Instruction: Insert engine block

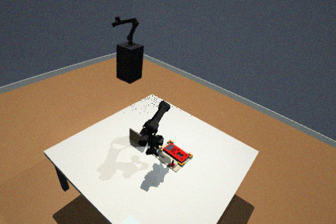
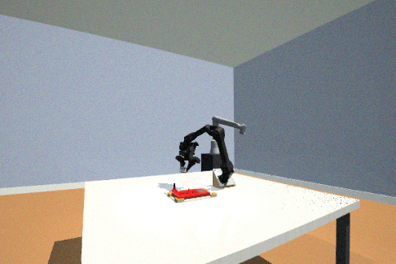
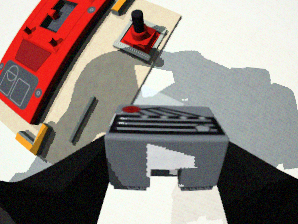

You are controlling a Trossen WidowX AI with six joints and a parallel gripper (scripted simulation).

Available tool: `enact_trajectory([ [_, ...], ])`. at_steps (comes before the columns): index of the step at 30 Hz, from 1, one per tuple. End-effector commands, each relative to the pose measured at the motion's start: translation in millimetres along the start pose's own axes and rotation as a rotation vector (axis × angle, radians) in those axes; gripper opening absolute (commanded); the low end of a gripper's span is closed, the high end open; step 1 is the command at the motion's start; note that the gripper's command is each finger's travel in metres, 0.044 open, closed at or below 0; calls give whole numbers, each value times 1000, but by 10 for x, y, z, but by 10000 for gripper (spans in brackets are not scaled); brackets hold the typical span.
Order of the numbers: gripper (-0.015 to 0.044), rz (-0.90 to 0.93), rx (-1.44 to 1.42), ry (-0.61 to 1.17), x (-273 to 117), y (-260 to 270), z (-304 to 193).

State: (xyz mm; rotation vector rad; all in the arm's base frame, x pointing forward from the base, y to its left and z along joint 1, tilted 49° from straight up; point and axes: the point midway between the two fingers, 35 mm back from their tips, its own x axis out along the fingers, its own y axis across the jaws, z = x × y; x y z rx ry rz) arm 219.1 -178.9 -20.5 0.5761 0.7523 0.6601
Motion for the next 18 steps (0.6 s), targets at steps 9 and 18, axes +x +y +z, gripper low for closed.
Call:
enact_trajectory([
  [9,0,-12,1,-211,-5,13,-80],
  [18,0,-11,0,-328,51,7,-146],
])
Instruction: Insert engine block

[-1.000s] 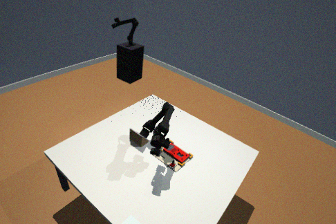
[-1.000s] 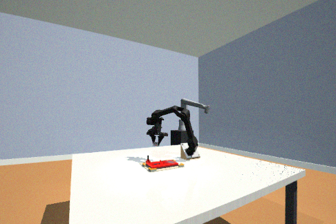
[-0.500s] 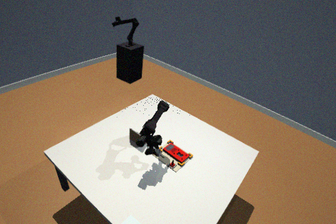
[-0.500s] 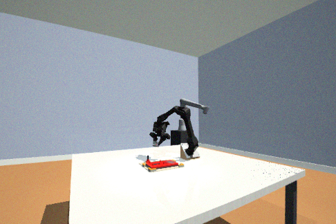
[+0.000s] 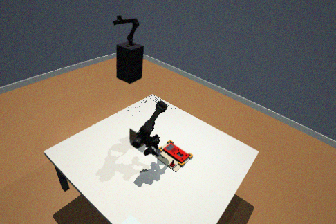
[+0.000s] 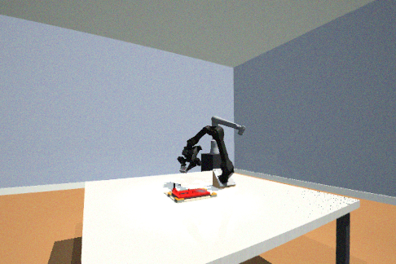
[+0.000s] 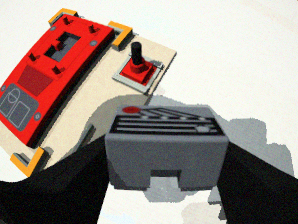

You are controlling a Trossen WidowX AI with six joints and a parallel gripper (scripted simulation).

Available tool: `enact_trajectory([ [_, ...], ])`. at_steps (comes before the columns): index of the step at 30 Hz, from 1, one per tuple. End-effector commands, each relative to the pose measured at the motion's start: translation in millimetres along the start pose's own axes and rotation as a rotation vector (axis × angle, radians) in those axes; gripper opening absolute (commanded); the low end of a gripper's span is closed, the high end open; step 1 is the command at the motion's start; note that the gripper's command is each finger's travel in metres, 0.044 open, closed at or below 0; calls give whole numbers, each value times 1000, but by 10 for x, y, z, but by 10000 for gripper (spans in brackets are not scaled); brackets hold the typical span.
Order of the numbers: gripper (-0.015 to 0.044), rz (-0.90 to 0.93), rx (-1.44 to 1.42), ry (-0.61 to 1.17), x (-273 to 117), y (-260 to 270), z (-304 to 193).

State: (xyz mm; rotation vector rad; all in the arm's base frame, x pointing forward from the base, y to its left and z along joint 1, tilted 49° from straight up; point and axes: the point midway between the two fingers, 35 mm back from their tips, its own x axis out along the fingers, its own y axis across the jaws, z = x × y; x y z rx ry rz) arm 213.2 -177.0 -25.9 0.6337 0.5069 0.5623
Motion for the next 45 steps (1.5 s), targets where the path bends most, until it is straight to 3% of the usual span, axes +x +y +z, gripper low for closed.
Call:
enact_trajectory([
  [1,0,0,10,-77,45,12,-93],
  [45,0,2,11,-90,588,24,-631],
])
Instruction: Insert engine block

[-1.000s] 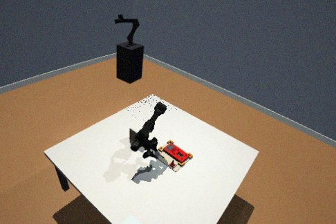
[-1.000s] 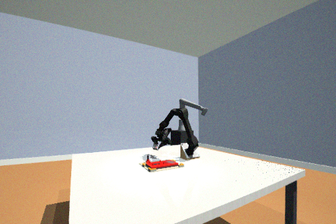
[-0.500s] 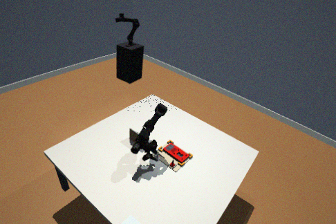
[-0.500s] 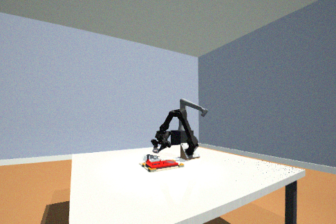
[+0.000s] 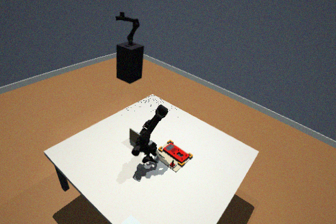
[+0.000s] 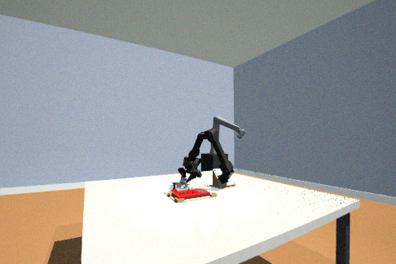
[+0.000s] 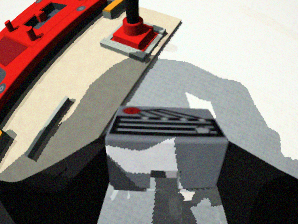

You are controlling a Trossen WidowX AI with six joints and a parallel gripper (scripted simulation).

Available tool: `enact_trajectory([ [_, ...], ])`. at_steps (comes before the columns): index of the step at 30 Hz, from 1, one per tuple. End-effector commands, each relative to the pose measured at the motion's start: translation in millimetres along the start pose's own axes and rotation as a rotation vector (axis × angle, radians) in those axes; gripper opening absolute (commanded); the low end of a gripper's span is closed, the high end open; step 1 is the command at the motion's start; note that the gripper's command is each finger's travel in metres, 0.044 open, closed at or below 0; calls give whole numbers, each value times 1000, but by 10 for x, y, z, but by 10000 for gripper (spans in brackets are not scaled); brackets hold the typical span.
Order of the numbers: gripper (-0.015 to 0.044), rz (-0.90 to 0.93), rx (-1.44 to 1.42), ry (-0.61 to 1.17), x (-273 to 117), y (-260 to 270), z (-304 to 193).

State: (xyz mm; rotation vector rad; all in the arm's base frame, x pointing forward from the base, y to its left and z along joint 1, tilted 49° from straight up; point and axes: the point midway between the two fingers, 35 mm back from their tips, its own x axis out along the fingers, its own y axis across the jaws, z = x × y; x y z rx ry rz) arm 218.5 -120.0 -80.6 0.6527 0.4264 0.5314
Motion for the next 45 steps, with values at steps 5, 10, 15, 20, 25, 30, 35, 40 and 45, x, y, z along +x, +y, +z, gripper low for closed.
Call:
enact_trajectory([
  [5,0,4,13,-5,96,27,-115],
  [10,0,4,13,-5,151,29,-178],
  [15,0,4,13,-6,210,31,-246],
  [20,0,4,13,-6,218,18,-246],
  [25,131,-1,2,-20,196,-1,-207],
  [30,262,-1,2,-20,196,-1,-207],
  [35,394,-1,2,-20,196,-1,-207],
  [40,440,-1,2,-20,196,-1,-207],
  [45,440,-1,7,-15,165,-5,-202],
])
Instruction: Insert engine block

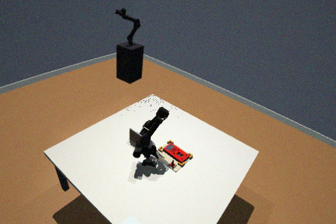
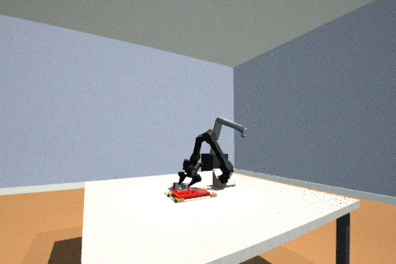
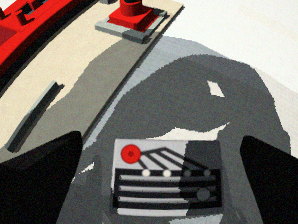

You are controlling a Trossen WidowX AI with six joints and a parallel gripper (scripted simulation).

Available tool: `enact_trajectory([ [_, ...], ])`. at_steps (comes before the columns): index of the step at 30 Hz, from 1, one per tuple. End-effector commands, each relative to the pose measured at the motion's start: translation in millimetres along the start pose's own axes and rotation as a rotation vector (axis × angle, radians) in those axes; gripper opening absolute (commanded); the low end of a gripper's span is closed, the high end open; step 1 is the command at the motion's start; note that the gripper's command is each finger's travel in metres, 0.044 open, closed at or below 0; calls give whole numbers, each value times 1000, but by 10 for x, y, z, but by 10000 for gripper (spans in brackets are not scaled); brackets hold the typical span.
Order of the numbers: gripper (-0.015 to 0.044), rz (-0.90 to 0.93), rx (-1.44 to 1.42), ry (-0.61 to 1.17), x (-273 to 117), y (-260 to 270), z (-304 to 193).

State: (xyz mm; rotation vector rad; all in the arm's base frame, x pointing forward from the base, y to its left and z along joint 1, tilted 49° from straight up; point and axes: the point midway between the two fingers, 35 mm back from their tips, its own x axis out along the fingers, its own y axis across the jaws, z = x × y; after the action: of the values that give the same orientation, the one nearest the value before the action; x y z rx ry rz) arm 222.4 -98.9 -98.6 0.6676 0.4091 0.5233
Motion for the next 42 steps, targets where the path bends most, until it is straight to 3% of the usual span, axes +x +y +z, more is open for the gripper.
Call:
enact_trajectory([
  [1,440,-2,-2,8,-49,-17,5],
  [10,440,-1,2,19,-453,-19,48],
  [32,440,-6,5,16,-417,-14,43],
  [42,440,60,-268,169,-377,-22,64],
])
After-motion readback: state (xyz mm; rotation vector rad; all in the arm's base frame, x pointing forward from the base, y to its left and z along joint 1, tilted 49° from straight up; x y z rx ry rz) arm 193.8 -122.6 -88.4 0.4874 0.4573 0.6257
